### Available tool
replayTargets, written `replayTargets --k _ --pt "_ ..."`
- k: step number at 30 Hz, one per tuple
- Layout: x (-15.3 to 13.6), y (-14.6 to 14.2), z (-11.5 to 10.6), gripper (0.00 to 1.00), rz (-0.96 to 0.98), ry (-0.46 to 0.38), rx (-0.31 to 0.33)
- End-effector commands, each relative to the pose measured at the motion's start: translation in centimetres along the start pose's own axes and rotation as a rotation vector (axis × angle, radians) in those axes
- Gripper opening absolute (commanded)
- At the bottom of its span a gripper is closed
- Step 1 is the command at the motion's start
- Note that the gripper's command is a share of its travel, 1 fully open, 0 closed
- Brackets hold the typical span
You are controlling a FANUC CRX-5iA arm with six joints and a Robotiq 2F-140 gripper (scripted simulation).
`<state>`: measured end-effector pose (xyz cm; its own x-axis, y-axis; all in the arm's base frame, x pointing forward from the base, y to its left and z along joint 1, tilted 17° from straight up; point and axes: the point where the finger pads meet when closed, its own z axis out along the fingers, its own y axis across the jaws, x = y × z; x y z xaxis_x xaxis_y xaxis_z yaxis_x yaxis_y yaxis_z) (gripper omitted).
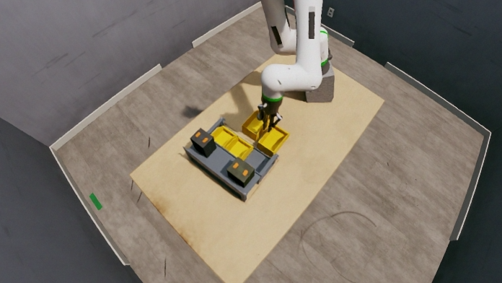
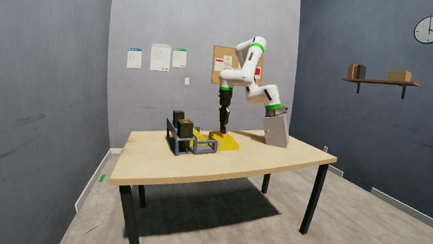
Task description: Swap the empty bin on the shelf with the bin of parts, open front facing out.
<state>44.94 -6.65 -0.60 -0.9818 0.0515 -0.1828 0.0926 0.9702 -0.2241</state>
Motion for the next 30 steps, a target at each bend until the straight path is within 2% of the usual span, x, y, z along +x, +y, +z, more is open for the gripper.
replayTargets --k 1,30 --pt "-0.08 0.01 0.39 0.24 0.000 -0.002 0.000" --pt "-0.08 0.02 1.05 0.24 0.000 -0.002 0.000"
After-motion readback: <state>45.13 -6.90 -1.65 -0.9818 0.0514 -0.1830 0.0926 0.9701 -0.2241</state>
